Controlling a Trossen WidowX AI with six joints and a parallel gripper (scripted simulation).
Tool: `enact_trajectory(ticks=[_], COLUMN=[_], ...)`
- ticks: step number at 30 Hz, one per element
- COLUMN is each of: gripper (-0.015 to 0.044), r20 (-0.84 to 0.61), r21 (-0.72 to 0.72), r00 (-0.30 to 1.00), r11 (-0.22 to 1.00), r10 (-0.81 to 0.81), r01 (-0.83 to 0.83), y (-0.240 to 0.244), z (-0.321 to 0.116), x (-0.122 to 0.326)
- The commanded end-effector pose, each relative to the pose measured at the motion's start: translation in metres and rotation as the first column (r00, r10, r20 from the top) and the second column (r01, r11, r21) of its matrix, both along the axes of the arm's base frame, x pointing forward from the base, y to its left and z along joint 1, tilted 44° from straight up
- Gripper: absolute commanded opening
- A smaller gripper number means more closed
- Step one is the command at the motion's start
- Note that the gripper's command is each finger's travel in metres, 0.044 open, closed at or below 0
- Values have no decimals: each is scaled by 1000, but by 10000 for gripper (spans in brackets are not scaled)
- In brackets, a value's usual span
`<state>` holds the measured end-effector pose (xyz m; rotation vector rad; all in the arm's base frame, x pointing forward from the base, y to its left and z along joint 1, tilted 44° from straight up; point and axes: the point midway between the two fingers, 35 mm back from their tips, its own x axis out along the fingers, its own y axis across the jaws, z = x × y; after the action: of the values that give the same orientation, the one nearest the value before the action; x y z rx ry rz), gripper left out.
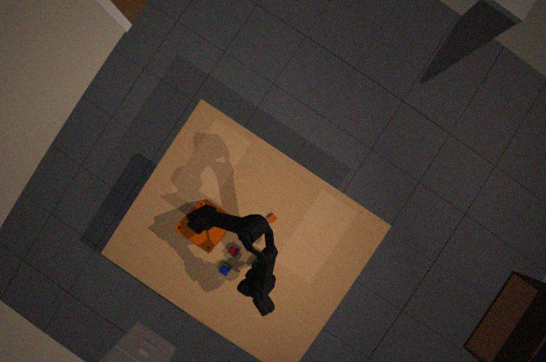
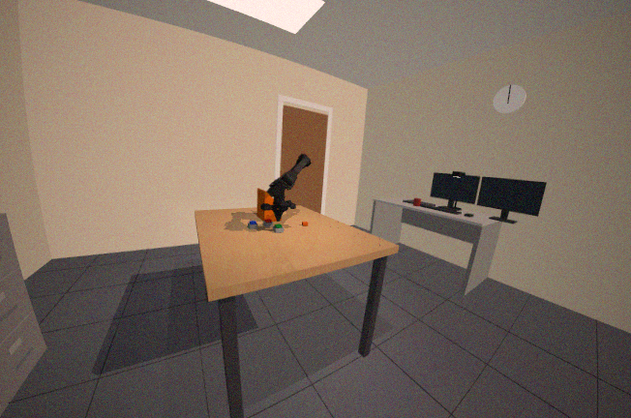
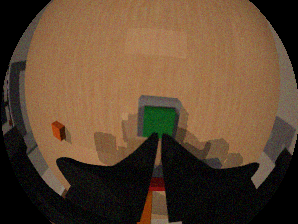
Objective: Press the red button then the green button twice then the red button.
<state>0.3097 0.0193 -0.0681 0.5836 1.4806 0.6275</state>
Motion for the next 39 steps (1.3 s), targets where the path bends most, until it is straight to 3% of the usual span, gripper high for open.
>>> enact_trajectory(ticks=[1,39], gripper=[20,20], r20=[8,8], r21=[-5,-3], r00=[1000,1000], r11=[1000,1000], r10=[9,9], r01=[-8,-9], y=[-3,21], z=[5,-20], x=[2,2])
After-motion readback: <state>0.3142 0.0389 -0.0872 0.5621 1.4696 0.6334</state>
